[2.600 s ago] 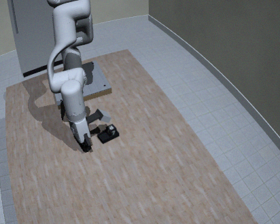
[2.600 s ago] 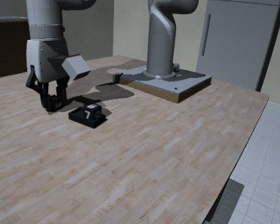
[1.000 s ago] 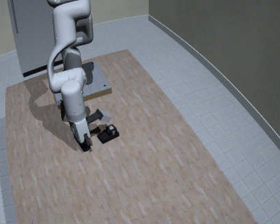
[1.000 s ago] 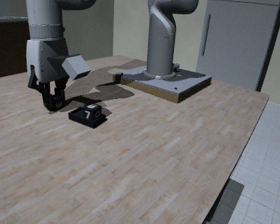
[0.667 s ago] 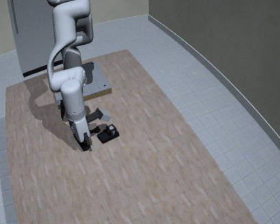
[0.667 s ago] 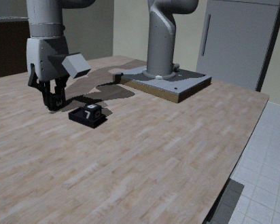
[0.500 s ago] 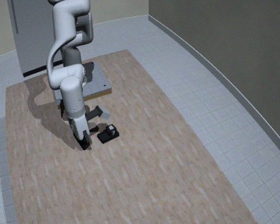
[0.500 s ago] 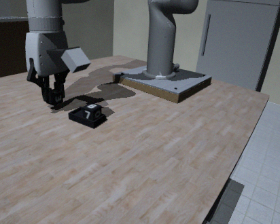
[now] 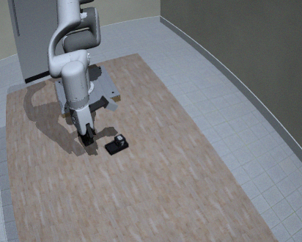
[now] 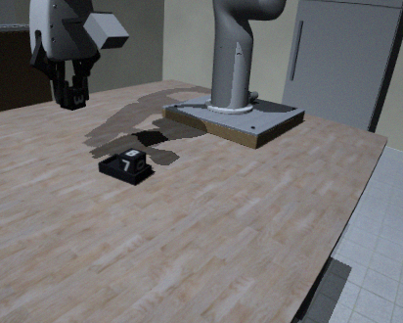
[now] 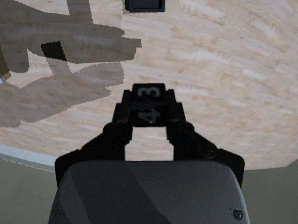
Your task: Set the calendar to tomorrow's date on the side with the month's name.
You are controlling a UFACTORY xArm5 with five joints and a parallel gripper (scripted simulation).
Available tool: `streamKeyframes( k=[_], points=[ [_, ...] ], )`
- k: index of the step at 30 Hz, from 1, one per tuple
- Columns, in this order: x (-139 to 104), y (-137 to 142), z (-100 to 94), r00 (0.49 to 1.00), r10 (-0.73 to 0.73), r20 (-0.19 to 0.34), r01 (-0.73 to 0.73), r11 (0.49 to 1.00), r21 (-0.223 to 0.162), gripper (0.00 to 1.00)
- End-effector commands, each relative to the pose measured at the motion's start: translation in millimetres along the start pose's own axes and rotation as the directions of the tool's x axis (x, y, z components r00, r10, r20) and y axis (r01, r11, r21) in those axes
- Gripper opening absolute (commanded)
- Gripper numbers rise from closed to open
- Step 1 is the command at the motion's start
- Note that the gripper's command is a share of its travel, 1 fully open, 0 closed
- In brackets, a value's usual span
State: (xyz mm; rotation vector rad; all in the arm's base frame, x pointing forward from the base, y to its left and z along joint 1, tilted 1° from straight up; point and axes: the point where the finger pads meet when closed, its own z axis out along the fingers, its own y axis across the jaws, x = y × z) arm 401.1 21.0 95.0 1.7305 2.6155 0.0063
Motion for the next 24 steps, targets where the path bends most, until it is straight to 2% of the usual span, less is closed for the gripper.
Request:
streamKeyframes(
  k=[1,8,10,12,13,14,16,18,24],
  points=[
    [0.2,-0.1,-6.1,1.0,0.0,0.0,0.0,1.0,0.0,0.29],
    [1.3,0.1,-6.2,1.0,0.0,0.0,0.0,1.0,0.0,0.29],
    [20.2,1.6,-8.1,1.0,0.001,-0.001,-0.001,1.0,0.001,0.29],
    [57.2,1.9,-11.5,1.0,0.002,-0.002,-0.002,1.0,0.003,0.29],
    [57.2,1.9,-11.5,1.0,0.002,-0.002,-0.002,1.0,0.003,0.29],
    [74.4,0.8,-13.0,1.0,0.003,-0.002,-0.003,1.0,0.004,0.29],
    [74.4,0.8,-13.0,1.0,0.003,-0.002,-0.003,1.0,0.004,0.29],
    [92.5,-1.2,-14.6,1.0,0.004,-0.002,-0.004,1.0,0.005,0.29],
    [93.5,-1.4,-14.7,1.0,0.004,-0.002,-0.004,1.0,0.005,0.29]
  ],
)
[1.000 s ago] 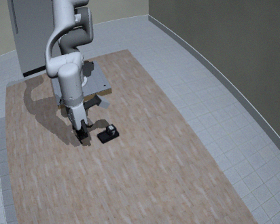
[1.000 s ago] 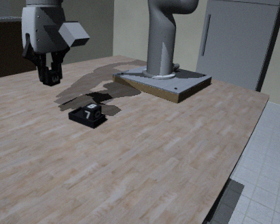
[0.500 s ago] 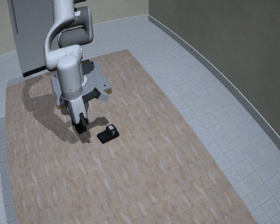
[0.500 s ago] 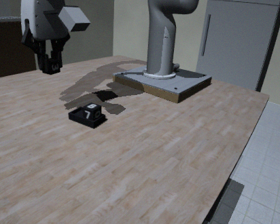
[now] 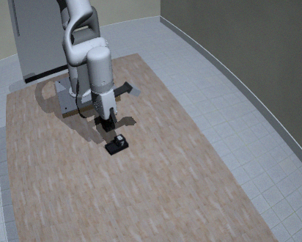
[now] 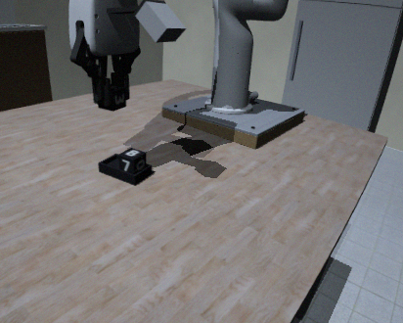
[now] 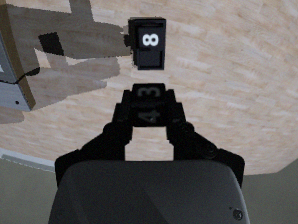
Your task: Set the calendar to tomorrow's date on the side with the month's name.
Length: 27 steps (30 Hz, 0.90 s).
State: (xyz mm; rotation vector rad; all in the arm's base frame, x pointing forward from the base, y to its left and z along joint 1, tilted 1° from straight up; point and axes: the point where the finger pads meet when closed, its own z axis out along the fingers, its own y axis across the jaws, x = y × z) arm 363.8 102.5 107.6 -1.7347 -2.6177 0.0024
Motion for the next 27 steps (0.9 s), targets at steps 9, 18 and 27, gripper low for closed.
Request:
streamKeyframes(
  k=[9,18,27],
  points=[
    [4.0,1.0,-1.5,1.0,0.003,0.0,-0.003,1.0,-0.004,0.29],
    [3.8,1.0,11.9,1.0,0.003,0.0,-0.003,1.0,-0.002,0.29],
    [3.4,1.2,33.5,1.0,0.003,0.0,-0.003,1.0,-0.002,0.29]
  ],
)
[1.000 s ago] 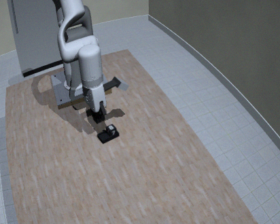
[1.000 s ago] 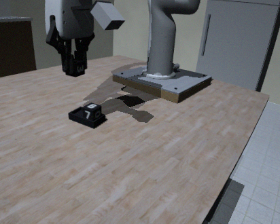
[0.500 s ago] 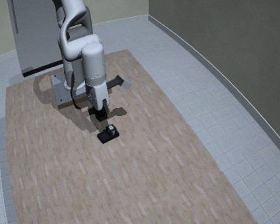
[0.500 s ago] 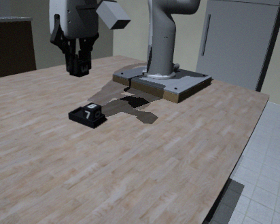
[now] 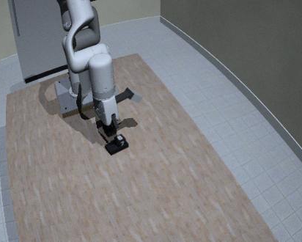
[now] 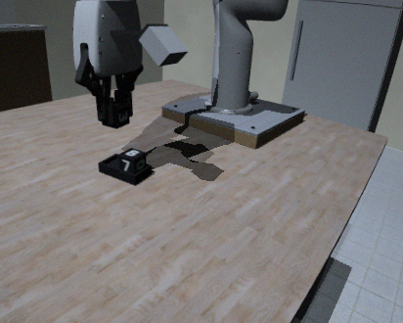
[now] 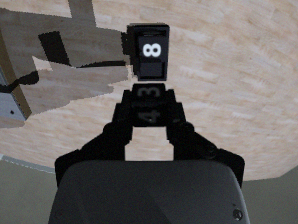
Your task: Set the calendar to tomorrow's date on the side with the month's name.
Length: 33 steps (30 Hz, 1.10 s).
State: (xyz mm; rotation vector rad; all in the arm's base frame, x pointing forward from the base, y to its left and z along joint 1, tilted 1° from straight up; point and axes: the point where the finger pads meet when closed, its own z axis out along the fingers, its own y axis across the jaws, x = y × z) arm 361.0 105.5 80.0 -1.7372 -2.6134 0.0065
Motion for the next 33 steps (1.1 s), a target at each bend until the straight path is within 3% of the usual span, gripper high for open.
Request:
streamKeyframes(
  k=[1,12,33],
  points=[
    [-0.4,2.6,9.1,1.0,0.0,0.001,0.0,1.0,-0.006,0.29],
    [-0.8,2.9,32.7,1.0,0.0,0.001,0.0,1.0,-0.006,0.29],
    [-0.8,2.9,34.1,1.0,0.0,0.001,0.0,1.0,-0.006,0.29]
  ],
)
